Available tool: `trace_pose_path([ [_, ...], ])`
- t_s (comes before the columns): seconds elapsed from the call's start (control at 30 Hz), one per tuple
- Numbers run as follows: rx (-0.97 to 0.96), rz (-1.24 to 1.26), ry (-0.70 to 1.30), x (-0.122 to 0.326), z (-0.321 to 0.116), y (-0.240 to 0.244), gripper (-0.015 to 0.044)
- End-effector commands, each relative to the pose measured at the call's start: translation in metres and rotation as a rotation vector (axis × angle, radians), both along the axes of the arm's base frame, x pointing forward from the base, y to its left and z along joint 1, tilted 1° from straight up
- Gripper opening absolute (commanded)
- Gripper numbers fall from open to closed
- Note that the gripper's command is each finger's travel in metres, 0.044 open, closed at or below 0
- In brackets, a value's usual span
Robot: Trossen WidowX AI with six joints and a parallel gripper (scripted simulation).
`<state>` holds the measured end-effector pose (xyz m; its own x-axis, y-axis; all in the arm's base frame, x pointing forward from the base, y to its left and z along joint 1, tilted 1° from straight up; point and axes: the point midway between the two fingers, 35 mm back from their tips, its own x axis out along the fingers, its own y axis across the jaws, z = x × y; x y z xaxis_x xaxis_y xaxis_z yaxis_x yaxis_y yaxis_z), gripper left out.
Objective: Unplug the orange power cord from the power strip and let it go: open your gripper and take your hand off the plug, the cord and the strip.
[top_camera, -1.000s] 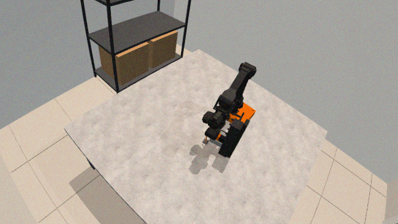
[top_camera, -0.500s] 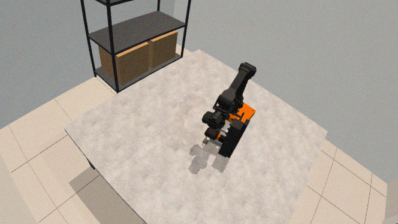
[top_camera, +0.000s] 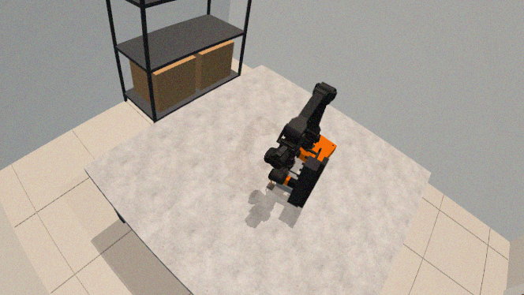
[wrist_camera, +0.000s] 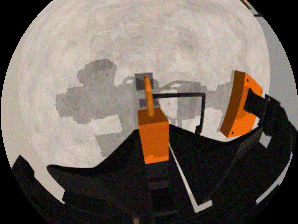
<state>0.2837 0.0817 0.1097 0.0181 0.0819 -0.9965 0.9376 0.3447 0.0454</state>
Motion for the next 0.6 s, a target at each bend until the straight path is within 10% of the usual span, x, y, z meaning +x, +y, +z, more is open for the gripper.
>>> trace_pose_path([
  [0.0, -0.067, -0.042, -0.023, 0.010, 0.002, -0.032, 0.0000],
  [0.4, -0.070, -0.043, -0.023, 0.013, 0.003, -0.051, 0.0000],
  [0.57, -0.070, -0.044, -0.022, 0.008, 0.001, -0.038, 0.0131],
])
